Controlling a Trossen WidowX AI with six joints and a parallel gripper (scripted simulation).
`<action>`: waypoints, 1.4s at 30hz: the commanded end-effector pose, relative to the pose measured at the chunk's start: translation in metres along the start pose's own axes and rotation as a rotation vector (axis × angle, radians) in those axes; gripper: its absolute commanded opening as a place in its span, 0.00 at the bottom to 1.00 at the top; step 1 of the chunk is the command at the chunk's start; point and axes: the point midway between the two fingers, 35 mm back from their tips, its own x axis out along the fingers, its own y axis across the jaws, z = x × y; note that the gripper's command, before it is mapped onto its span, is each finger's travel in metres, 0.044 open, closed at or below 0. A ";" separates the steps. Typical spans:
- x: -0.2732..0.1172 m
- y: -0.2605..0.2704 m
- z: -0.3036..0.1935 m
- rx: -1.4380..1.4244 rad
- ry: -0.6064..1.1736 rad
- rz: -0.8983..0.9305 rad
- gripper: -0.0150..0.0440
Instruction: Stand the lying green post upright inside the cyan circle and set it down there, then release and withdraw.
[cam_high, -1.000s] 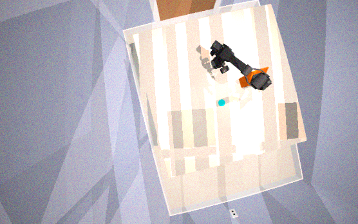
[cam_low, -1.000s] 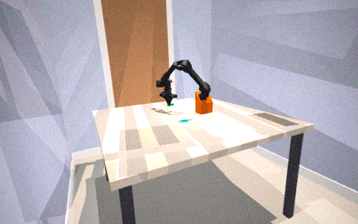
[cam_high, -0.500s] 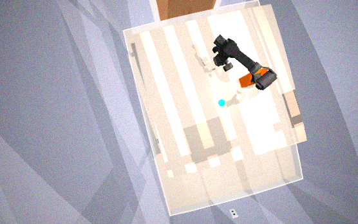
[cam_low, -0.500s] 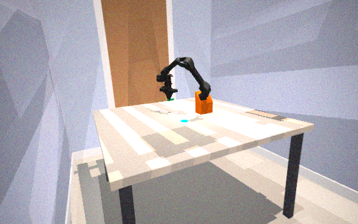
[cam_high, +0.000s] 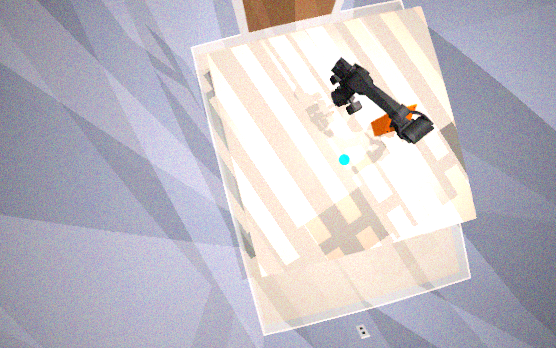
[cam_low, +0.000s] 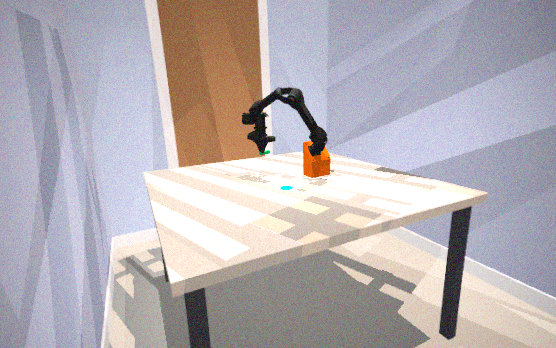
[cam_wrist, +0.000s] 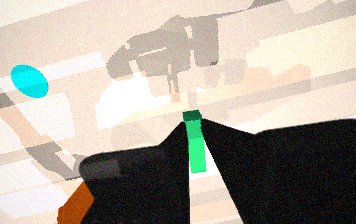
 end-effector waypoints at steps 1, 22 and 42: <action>-0.002 0.013 0.006 0.018 0.009 -0.002 0.29; -0.013 0.061 0.036 0.136 0.014 -0.021 0.29; -0.021 0.114 0.060 0.273 0.002 -0.023 0.29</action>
